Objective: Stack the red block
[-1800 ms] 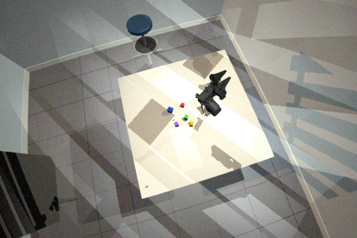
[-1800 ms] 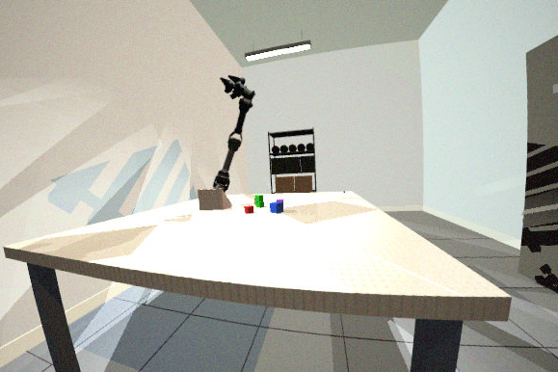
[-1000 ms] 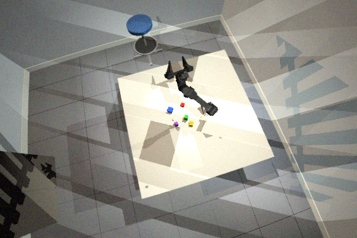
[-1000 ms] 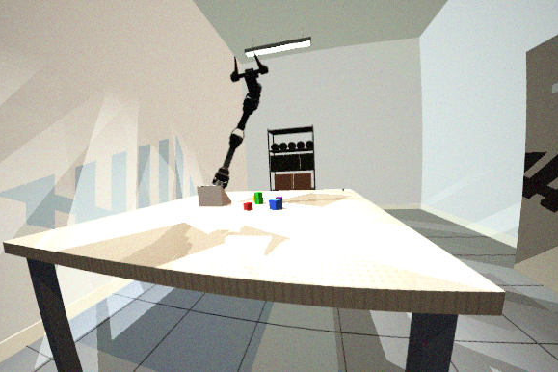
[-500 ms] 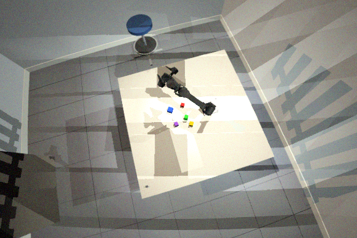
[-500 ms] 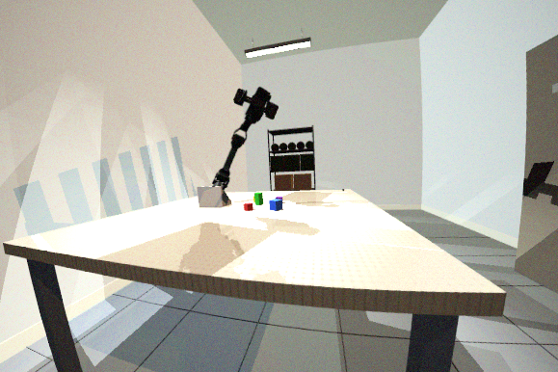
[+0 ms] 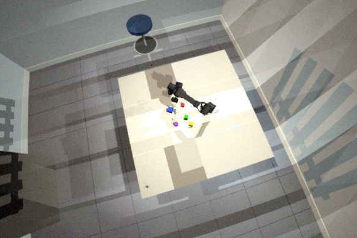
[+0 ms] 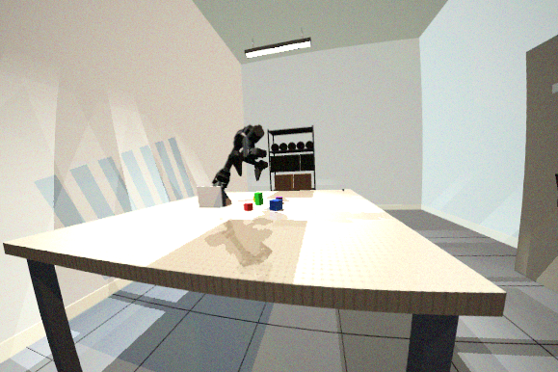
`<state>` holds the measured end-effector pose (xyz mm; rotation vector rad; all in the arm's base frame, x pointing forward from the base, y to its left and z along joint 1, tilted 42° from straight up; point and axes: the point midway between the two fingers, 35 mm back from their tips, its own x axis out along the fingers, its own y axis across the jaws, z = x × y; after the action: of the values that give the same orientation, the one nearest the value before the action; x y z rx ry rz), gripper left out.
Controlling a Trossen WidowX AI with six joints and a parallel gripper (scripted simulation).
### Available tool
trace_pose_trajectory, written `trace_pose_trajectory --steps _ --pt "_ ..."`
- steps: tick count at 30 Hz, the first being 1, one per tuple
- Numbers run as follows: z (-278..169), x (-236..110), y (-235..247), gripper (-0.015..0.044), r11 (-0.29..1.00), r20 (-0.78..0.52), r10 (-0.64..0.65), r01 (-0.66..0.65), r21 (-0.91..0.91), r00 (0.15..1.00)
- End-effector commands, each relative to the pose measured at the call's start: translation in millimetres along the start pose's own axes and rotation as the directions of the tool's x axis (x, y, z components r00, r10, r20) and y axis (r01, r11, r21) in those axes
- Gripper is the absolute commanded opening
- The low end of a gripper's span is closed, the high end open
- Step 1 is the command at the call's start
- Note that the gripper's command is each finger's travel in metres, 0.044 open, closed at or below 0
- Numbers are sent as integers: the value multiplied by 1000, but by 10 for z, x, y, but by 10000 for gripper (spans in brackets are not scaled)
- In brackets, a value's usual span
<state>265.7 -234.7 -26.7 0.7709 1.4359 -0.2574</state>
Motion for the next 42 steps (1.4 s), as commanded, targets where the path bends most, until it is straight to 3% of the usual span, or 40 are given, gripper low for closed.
trace_pose_trajectory --steps 1,4,12,19,42 --pt "-629 201 358 440 978 -236 210 -206 42 949" --pt "-842 223 489 440 959 -309 285 -273 82 908" --pt "-852 265 502 440 959 -308 285 -273 82 908" --pt "-985 643 624 440 958 -309 286 -275 82 907" --pt "-1089 922 707 440 958 -309 287 -276 82 907"
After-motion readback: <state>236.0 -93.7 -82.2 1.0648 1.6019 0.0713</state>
